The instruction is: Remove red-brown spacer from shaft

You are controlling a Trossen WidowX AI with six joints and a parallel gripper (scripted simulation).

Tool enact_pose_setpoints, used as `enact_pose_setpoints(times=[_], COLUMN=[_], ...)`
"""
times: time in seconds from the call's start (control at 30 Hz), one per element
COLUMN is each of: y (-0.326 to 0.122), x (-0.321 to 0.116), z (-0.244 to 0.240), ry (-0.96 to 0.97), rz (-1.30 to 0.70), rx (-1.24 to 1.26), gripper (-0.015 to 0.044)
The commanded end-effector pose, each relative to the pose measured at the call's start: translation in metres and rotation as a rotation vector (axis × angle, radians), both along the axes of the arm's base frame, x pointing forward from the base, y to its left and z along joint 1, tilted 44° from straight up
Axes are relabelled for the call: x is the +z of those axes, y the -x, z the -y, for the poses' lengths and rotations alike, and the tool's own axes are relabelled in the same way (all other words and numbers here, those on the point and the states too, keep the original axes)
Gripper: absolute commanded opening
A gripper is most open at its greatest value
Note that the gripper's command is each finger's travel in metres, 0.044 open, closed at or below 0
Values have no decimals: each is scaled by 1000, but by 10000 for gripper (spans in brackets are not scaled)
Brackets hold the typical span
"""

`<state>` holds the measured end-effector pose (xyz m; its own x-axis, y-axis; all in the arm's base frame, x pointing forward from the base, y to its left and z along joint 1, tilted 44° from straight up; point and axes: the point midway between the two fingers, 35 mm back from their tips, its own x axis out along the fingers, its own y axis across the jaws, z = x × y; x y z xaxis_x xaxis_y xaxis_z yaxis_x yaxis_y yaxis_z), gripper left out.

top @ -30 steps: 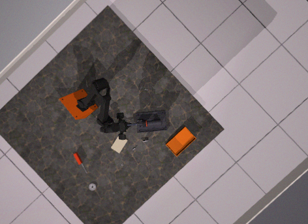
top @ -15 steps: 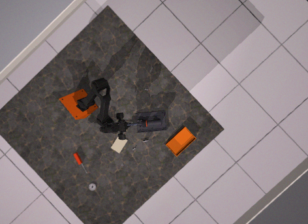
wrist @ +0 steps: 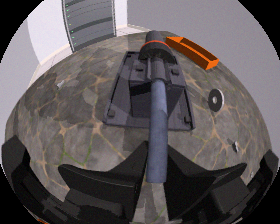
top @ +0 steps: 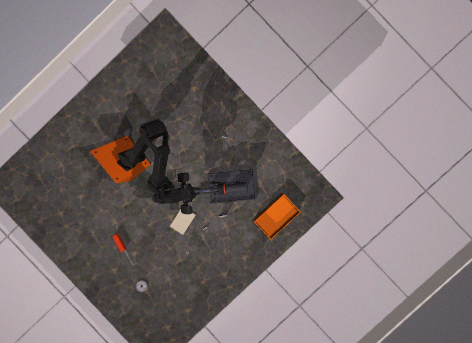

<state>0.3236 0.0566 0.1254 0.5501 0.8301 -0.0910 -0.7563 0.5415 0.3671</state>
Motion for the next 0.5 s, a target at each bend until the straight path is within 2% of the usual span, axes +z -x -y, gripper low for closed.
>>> enact_pose_setpoints(times=[0.0,0.47], y=[1,2], x=[0,-1], z=[0,1], ry=[1,1], rz=[3,3], rx=[3,3], gripper=[0,0])
